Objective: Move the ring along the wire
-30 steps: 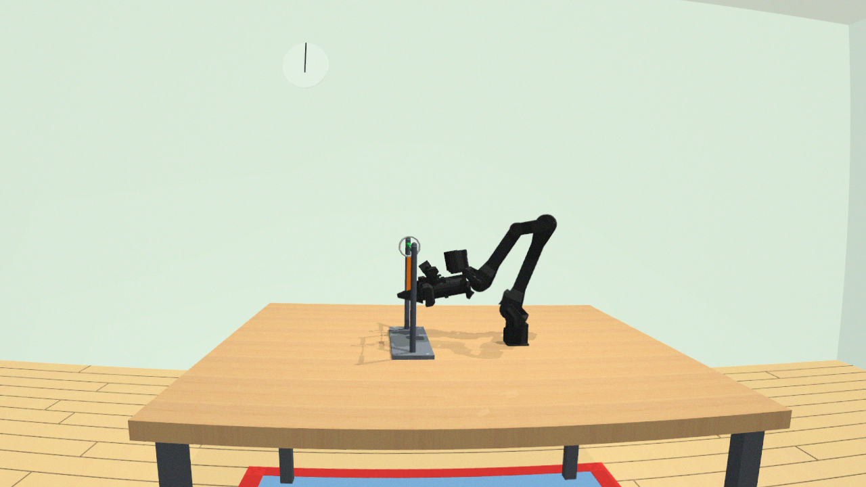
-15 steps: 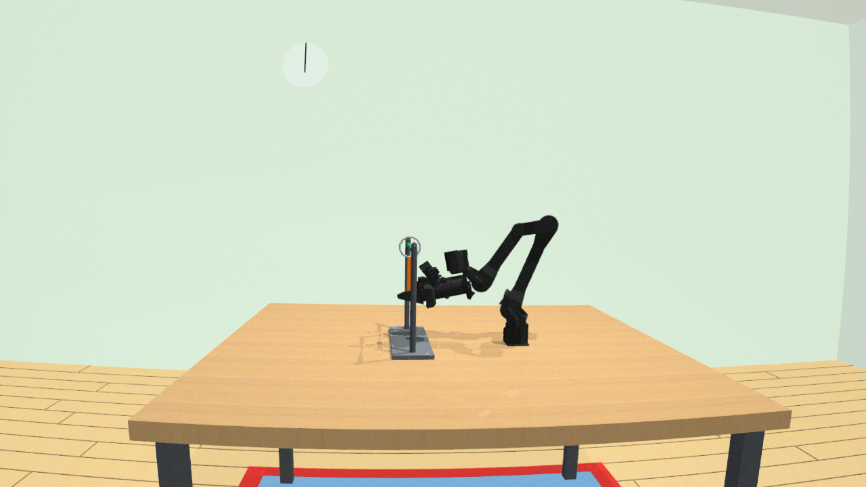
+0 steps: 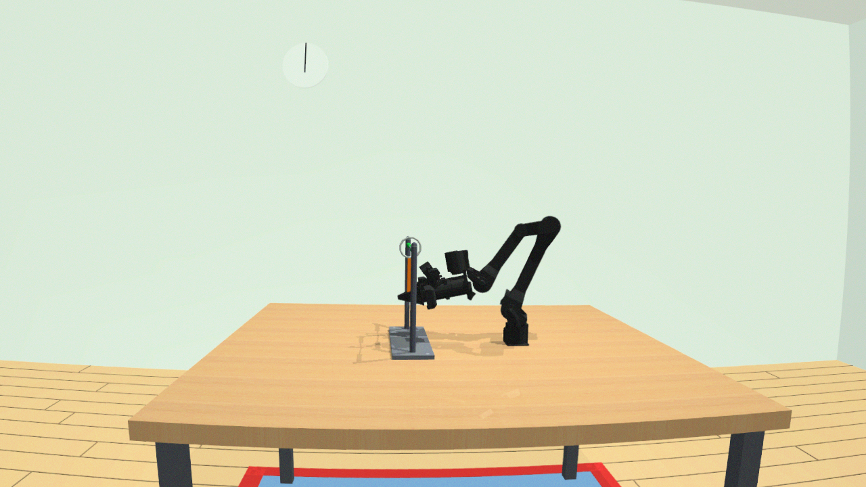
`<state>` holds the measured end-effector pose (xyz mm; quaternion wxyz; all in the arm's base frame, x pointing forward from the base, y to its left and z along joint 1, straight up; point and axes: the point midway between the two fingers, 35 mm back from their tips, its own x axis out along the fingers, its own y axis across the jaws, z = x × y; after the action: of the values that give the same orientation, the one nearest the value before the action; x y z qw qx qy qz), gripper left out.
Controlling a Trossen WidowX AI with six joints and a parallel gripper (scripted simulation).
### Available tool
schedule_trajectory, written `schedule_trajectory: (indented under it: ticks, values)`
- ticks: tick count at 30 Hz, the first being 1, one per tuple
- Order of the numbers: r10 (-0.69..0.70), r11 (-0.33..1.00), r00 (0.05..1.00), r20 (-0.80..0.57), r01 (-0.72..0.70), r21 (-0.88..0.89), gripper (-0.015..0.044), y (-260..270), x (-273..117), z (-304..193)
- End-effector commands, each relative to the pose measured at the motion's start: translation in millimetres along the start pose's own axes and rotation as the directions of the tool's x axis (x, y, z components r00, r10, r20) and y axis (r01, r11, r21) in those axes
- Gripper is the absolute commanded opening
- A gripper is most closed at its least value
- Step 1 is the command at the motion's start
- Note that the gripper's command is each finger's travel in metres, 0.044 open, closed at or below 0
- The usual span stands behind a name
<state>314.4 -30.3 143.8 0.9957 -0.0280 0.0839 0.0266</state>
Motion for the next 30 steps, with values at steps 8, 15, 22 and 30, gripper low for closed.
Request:
schedule_trajectory:
  ticks: [8, 15, 22, 30]
  values:
    - [-0.008, 1.000, 1.000, -0.001, 0.008, 0.017, -0.0150, 14, -1, 0]
    - [-0.015, 0.999, 1.000, -0.012, 0.016, 0.035, -0.0150, 21, -2, 0]
    - [-0.022, 0.998, 0.997, -0.079, 0.027, 0.062, -0.0150, 31, -11, -1]
    - [-0.032, 0.995, 0.995, -0.092, 0.041, 0.093, -0.0150, 43, -12, 0]
